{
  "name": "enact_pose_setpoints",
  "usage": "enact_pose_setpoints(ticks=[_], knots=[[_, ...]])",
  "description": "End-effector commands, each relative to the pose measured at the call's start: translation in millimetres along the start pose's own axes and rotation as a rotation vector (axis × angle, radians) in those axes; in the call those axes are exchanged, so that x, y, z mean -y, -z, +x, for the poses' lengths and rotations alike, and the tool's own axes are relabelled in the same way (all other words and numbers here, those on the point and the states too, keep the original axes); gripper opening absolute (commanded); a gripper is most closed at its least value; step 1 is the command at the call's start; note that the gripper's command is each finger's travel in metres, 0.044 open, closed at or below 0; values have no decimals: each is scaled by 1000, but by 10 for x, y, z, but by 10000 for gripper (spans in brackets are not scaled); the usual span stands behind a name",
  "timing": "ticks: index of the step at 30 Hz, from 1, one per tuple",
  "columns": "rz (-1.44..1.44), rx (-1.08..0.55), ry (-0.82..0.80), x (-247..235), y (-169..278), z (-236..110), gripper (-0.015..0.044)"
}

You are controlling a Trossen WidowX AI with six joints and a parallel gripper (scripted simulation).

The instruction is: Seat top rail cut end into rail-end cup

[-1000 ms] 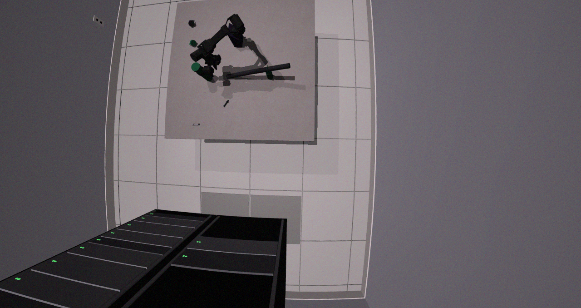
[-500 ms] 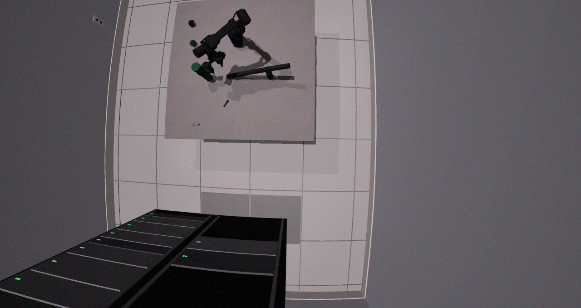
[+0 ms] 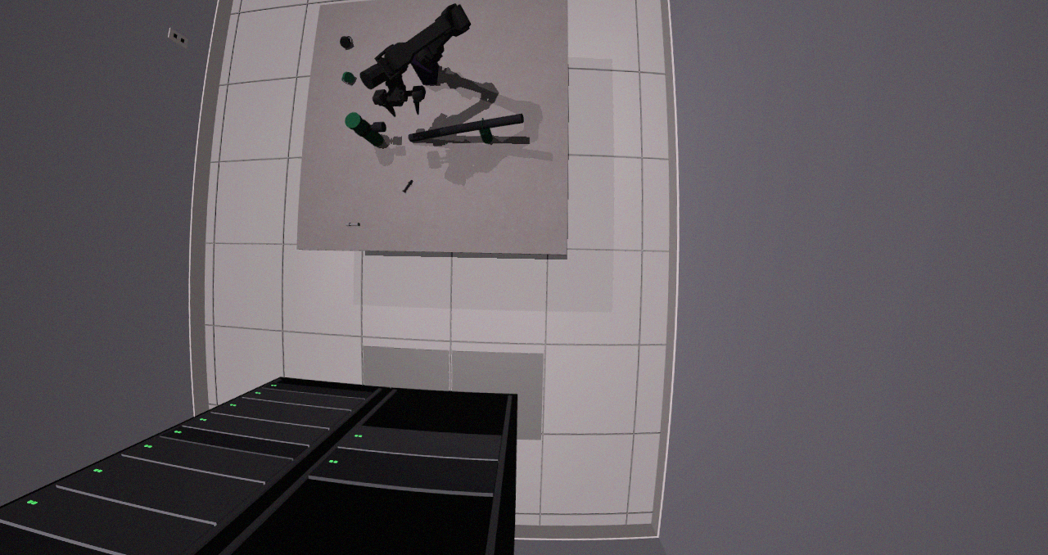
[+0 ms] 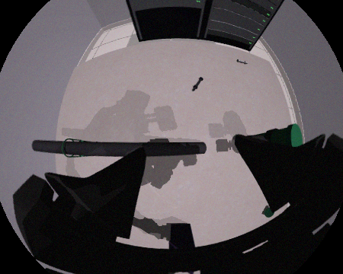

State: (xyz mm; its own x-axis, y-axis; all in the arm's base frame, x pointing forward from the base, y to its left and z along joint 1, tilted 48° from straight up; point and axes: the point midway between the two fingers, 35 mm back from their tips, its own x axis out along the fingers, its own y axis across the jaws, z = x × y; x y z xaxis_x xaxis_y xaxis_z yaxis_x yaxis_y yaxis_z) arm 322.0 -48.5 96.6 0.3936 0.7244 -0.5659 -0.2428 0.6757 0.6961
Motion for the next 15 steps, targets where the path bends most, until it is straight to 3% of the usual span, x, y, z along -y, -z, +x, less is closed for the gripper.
enact_pose_setpoints(ticks=[1,8,15], knots=[[97,6,4,-84,-27,-75,440],[190,-23,0,-116,-21,-20,440],[781,-214,51,-320,41,312,440]])
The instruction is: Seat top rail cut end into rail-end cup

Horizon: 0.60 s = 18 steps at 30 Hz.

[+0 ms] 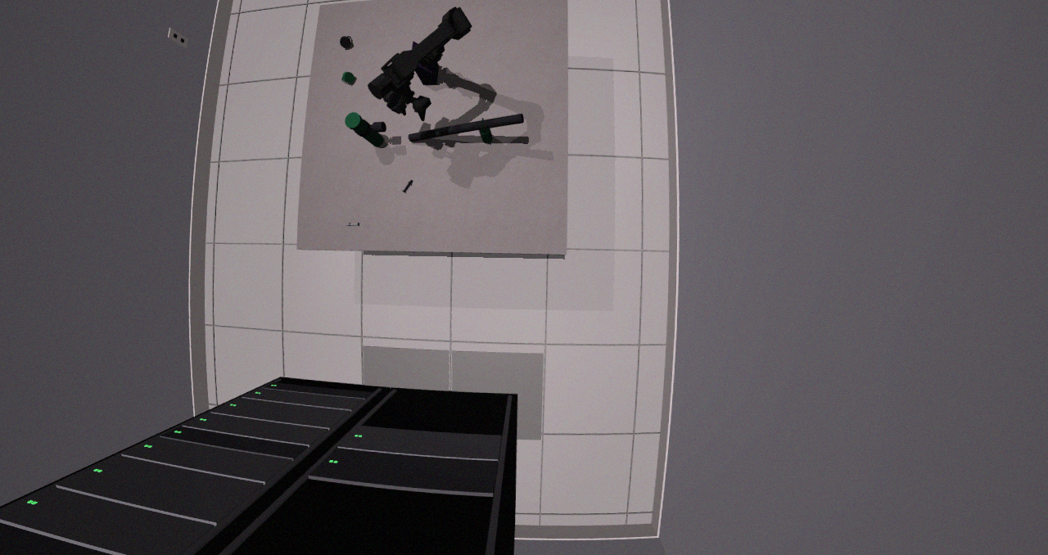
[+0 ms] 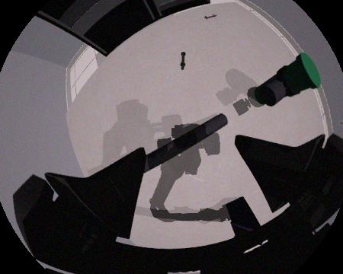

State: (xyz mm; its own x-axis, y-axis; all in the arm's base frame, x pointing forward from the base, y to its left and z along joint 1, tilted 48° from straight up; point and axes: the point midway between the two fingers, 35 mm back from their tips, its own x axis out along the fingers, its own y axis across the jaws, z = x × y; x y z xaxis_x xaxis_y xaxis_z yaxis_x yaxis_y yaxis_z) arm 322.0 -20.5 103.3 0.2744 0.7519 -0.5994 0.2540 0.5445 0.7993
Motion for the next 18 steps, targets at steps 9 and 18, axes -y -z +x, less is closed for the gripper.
enact_pose_setpoints(ticks=[9,18], knots=[[1069,-209,323,-267,314,587,440],[1127,-210,350,-281,337,617,440]])
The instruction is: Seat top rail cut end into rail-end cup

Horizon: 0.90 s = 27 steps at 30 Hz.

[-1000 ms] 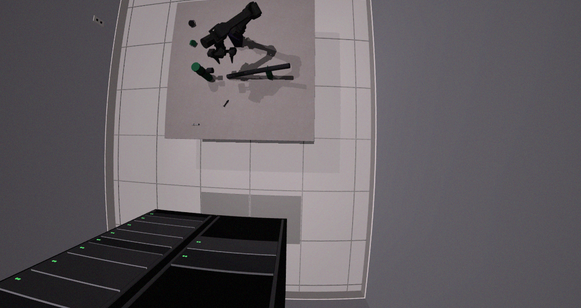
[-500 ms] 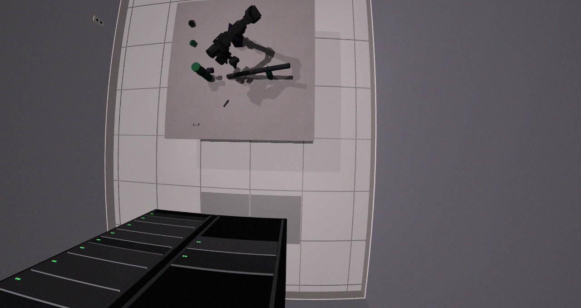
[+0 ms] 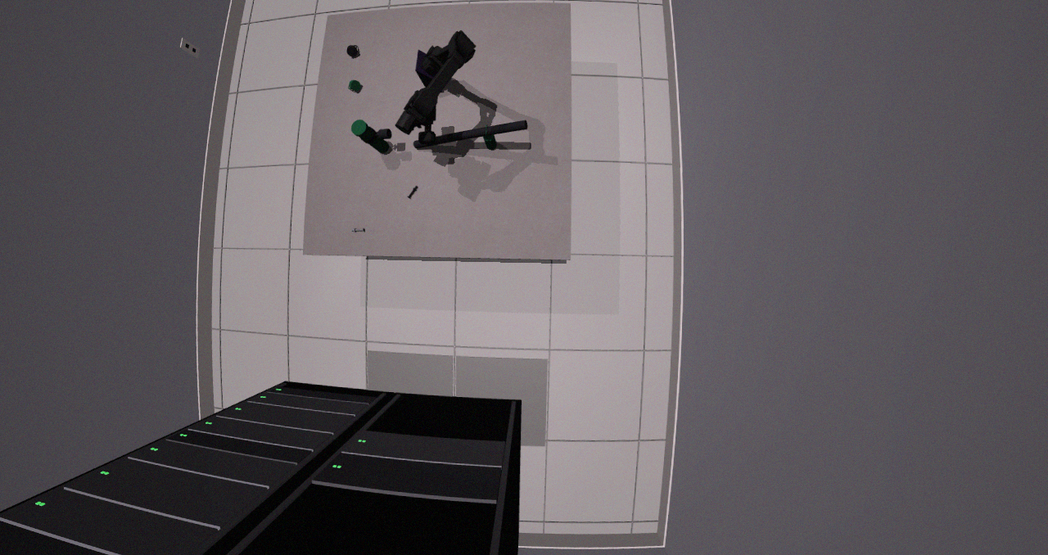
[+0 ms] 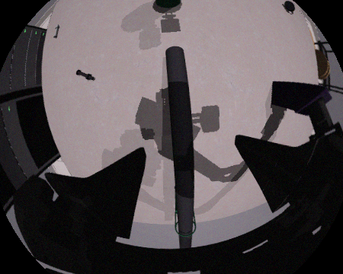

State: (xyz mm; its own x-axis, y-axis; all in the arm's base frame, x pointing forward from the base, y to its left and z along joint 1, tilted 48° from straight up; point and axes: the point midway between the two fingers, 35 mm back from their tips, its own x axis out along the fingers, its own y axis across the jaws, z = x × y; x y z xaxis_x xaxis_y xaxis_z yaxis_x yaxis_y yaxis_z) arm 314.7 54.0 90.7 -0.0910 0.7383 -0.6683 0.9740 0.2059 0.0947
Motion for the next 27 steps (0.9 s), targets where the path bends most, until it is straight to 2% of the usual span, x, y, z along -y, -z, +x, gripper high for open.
enact_pose_setpoints(ticks=[1,5,9,27], knots=[[56,8,13,0,-6,1,440],[56,8,13,-3,-7,62,440],[56,7,12,3,-6,331,440],[55,8,12,-1,-12,621,440]])
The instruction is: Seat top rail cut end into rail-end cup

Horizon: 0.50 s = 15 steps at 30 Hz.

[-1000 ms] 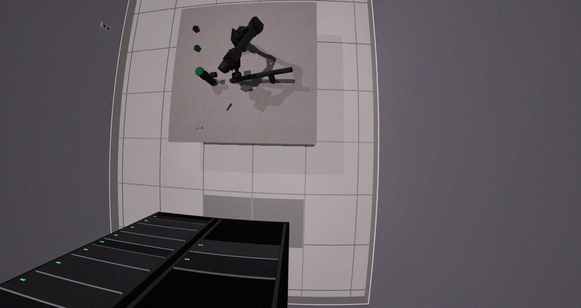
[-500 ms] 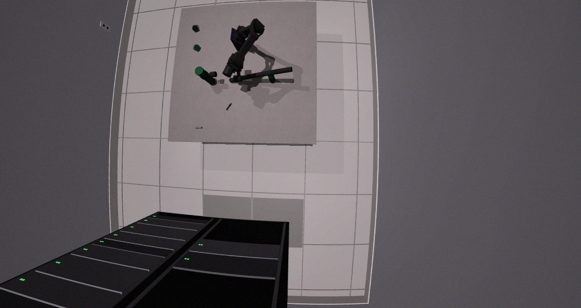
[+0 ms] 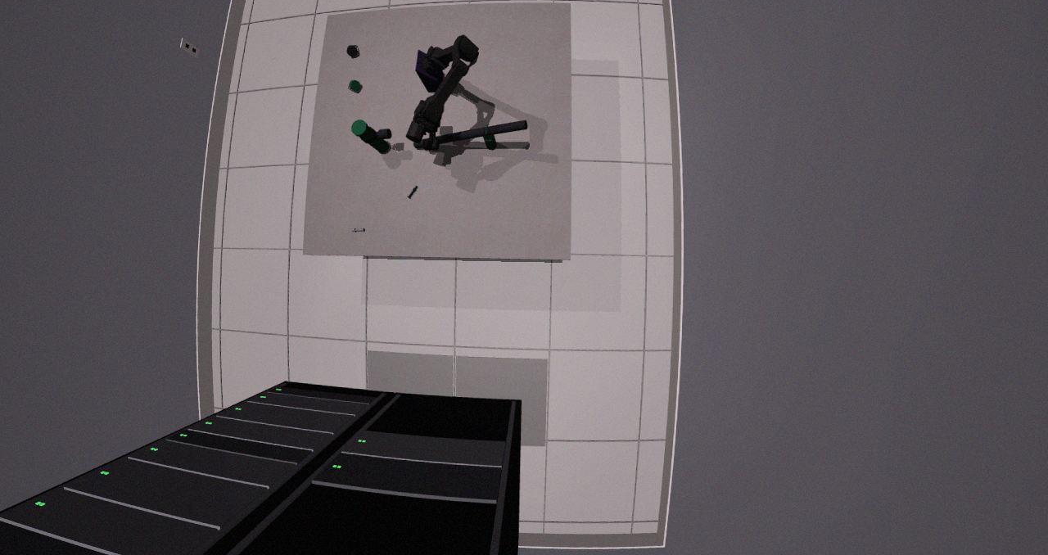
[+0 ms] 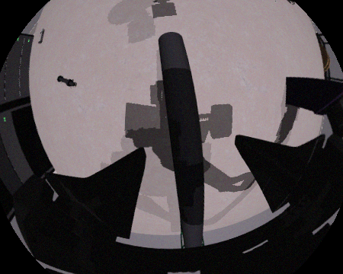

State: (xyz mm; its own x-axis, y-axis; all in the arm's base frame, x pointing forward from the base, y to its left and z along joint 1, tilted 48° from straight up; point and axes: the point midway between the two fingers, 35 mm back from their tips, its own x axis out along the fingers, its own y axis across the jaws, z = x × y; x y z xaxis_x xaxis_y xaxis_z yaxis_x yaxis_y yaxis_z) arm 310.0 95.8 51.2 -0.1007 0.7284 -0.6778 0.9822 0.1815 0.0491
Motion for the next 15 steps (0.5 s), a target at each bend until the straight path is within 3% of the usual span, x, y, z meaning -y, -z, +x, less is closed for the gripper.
enact_pose_setpoints(ticks=[1,15], knots=[[4,-4,0,1,2,61,440],[4,-5,0,-3,3,290,440]])
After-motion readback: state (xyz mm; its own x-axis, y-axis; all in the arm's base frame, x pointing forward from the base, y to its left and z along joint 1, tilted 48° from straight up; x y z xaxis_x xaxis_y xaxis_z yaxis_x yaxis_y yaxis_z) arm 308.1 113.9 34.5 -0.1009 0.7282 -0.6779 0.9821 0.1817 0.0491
